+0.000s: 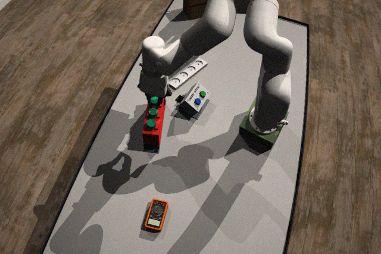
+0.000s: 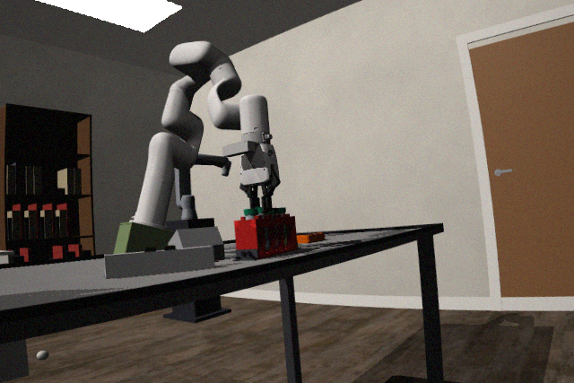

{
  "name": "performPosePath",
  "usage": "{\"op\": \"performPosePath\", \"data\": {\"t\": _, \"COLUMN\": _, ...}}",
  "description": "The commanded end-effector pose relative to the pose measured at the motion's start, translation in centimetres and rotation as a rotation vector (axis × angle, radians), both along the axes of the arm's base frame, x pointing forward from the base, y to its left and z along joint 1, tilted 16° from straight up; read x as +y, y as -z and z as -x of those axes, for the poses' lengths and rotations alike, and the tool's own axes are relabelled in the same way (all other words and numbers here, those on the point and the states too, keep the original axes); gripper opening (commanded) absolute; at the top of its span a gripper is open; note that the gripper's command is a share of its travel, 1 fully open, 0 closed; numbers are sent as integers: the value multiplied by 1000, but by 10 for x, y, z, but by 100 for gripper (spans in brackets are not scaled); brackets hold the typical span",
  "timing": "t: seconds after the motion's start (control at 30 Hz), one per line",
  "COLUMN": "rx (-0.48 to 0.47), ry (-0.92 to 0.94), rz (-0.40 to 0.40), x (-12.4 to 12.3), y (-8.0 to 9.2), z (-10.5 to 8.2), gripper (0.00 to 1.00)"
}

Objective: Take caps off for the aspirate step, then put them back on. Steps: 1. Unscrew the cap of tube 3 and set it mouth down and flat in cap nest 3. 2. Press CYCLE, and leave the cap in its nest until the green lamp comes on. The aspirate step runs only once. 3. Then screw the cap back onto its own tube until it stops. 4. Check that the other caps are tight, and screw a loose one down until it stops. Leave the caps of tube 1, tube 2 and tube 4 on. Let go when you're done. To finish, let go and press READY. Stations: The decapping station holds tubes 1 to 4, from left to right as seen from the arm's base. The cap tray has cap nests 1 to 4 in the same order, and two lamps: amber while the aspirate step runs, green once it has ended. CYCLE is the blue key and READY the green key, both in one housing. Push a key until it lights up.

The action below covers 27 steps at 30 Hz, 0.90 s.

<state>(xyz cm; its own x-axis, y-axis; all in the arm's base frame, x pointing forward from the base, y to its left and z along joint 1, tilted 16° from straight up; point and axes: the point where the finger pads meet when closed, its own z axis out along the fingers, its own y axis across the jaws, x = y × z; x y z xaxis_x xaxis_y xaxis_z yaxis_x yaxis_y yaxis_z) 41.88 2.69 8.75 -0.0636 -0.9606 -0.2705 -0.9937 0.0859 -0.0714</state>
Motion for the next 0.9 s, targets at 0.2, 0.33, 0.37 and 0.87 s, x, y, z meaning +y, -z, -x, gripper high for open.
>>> {"op": "performPosePath", "data": {"t": 0.2, "rx": -128, "ry": -451, "rz": 43, "x": 0, "y": -1, "z": -1, "gripper": 0}}
{"op": "performPosePath", "data": {"t": 0.33, "rx": -134, "ry": -473, "rz": 45, "x": 0, "y": -1, "z": -1, "gripper": 0}}
{"op": "performPosePath", "data": {"t": 0.37, "rx": -134, "ry": -473, "rz": 45, "x": 0, "y": -1, "z": -1, "gripper": 0}}
{"op": "performPosePath", "data": {"t": 0.87, "rx": -134, "ry": -473, "rz": 45, "x": 0, "y": -1, "z": -1, "gripper": 46}}
